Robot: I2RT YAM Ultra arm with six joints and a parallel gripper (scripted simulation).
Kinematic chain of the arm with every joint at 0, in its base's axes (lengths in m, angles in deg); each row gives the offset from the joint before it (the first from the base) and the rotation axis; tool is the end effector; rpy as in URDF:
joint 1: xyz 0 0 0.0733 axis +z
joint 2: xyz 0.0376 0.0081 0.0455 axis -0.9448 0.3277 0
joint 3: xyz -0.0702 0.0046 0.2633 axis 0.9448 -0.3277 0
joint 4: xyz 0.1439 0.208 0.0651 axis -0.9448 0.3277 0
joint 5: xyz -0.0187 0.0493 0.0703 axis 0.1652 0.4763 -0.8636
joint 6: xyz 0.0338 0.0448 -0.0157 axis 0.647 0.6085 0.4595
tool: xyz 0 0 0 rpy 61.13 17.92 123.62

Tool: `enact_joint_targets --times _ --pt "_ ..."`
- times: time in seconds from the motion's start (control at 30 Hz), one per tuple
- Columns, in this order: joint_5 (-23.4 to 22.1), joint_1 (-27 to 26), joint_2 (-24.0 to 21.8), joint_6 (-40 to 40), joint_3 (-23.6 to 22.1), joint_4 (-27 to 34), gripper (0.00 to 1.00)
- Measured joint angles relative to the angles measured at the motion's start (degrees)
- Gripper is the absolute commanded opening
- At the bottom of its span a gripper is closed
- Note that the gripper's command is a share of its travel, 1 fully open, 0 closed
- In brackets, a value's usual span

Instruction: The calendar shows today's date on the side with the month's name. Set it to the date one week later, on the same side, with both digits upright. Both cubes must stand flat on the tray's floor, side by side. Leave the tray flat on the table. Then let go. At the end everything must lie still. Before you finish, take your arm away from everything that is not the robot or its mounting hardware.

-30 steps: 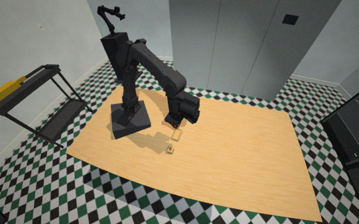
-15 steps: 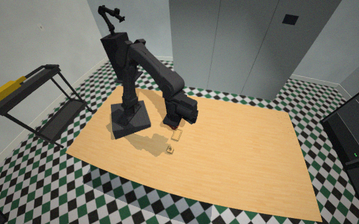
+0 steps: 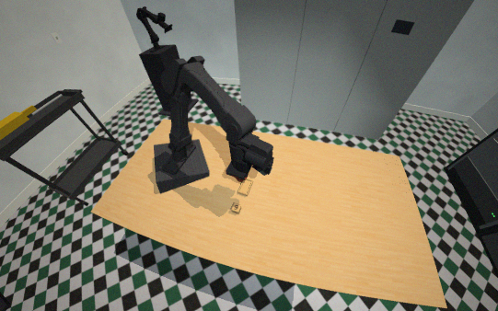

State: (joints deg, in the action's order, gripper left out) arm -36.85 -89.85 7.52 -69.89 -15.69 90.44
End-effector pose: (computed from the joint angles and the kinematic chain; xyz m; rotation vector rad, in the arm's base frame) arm 0.2853 -0.0874 0.2355 0.1181 2.9558 0.2633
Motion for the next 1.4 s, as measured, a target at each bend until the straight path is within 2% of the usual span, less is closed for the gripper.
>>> enact_joint_targets --times 0.3,0.63,1.4 --pt "0.2 1.2 2.2 1.1 -4.4 -5.7 0.26" --pt "0.3 1.8 3.6 1.9 -6.5 -10.3 0.26" --pt "0.3 1.9 3.7 2.1 -6.6 -12.0 0.26"
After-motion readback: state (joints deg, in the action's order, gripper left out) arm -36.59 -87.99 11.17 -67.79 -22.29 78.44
